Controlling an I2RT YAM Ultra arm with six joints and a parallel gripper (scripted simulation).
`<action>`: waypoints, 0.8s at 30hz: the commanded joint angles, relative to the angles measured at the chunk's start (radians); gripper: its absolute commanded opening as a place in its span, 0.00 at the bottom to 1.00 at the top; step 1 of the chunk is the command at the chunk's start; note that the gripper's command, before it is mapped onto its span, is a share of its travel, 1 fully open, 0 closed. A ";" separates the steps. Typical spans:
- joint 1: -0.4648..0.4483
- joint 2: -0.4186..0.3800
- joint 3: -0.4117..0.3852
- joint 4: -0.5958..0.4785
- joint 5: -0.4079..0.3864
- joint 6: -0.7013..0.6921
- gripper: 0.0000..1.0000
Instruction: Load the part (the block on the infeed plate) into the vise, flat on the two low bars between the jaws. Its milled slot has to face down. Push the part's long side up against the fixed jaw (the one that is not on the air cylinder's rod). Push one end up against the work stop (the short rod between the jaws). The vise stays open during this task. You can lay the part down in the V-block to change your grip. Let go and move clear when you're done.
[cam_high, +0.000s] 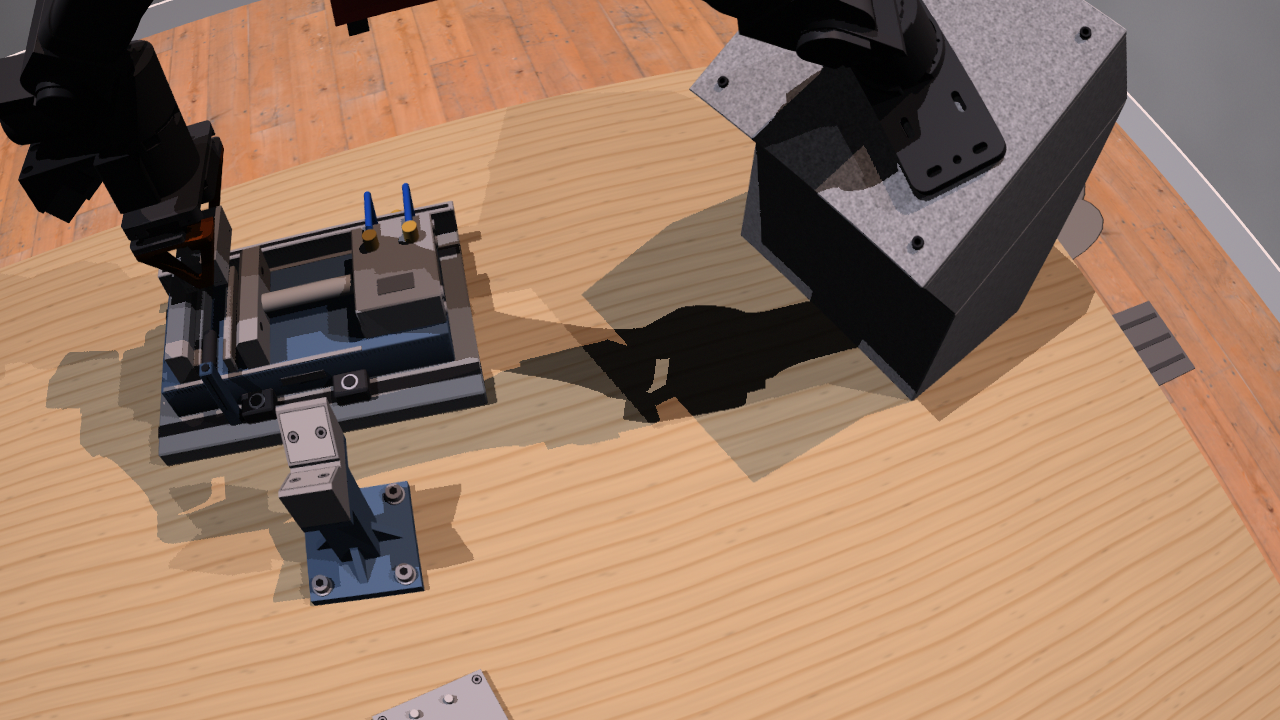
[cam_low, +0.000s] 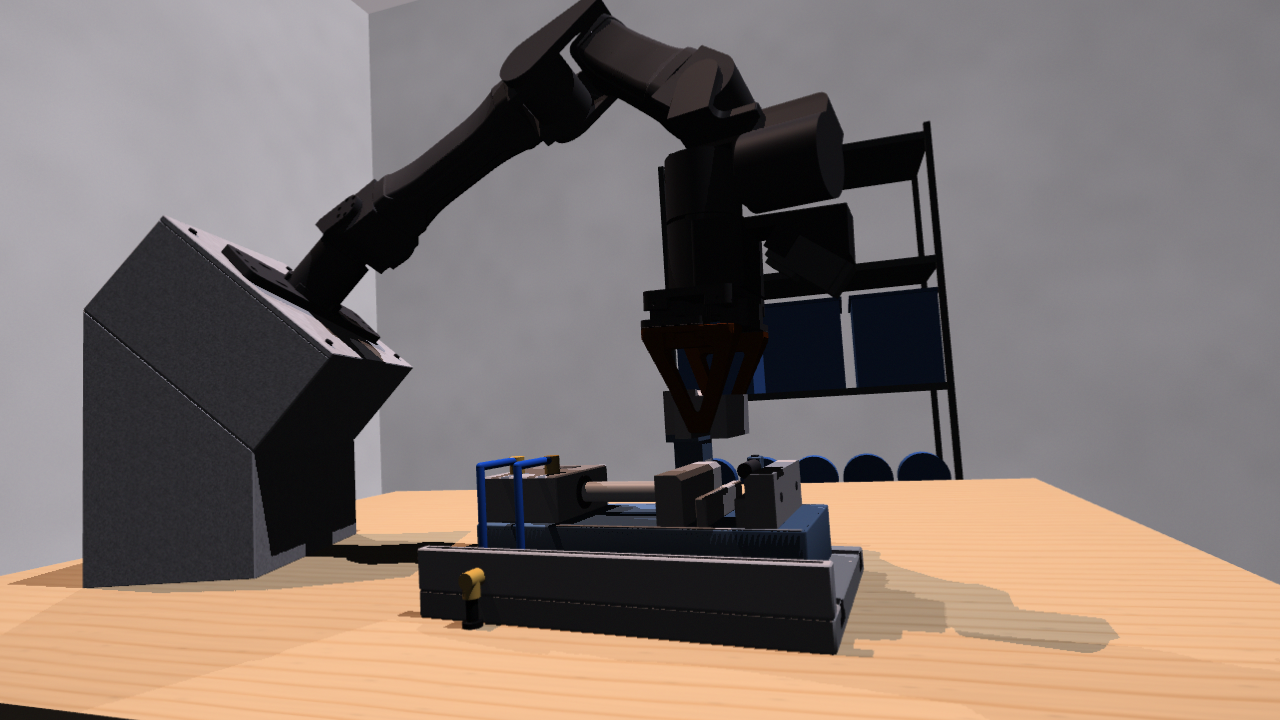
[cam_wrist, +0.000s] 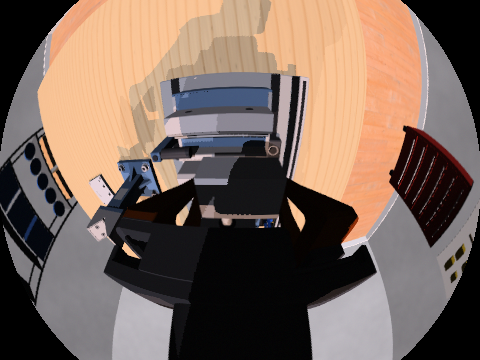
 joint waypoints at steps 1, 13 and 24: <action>-0.008 -0.050 0.035 -0.010 0.006 -0.007 0.00; -0.008 -0.050 0.039 -0.014 0.006 -0.010 0.00; -0.013 -0.049 0.045 -0.016 0.005 -0.014 0.00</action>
